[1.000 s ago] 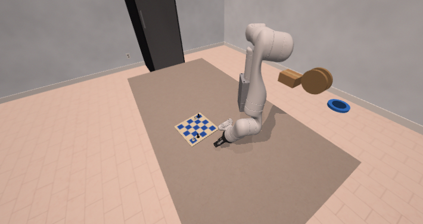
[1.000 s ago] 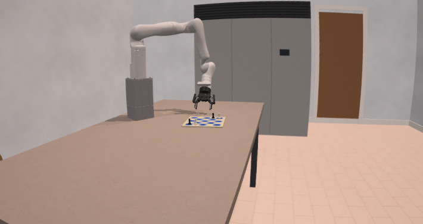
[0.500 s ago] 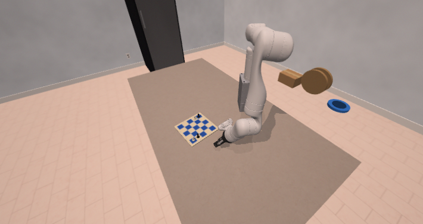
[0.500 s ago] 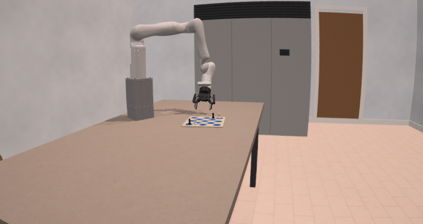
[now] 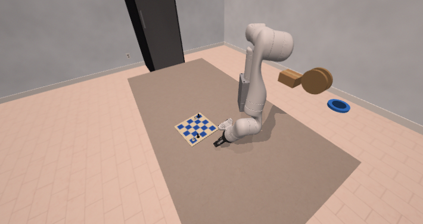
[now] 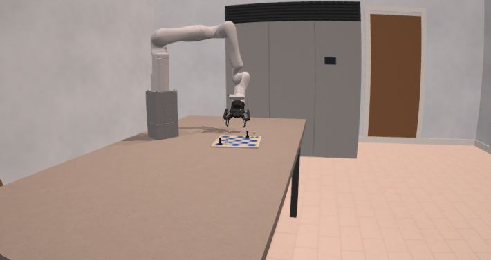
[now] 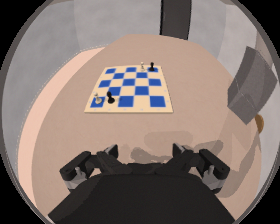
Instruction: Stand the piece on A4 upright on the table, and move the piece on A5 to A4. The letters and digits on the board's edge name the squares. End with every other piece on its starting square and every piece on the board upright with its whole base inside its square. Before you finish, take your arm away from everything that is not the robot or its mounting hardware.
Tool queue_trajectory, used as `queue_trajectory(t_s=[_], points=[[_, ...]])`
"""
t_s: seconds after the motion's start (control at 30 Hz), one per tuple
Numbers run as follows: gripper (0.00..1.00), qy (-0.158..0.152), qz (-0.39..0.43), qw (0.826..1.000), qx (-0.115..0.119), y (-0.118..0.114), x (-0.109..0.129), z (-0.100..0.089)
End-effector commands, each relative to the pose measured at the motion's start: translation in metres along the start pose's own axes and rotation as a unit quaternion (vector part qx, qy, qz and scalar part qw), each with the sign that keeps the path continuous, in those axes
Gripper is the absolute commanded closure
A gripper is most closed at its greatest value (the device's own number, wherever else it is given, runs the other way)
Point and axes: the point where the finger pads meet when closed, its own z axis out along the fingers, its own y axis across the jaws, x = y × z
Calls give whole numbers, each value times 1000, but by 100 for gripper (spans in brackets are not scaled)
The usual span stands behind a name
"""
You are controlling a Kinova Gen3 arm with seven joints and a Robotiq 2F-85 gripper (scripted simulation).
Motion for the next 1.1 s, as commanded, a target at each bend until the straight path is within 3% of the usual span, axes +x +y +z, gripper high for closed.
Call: queue_trajectory(t_s=[0.0, 0.5, 0.87, 1.07], points=[[0, -1, 1, 1000, 1, -1, 1, -3], [0, -1, 1, 1000, 1, 3, 46, -69], [0, -1, 4, 1000, -2, 4, 49, -71], [0, -36, 85, 995, -32, 4, 56, -64]])
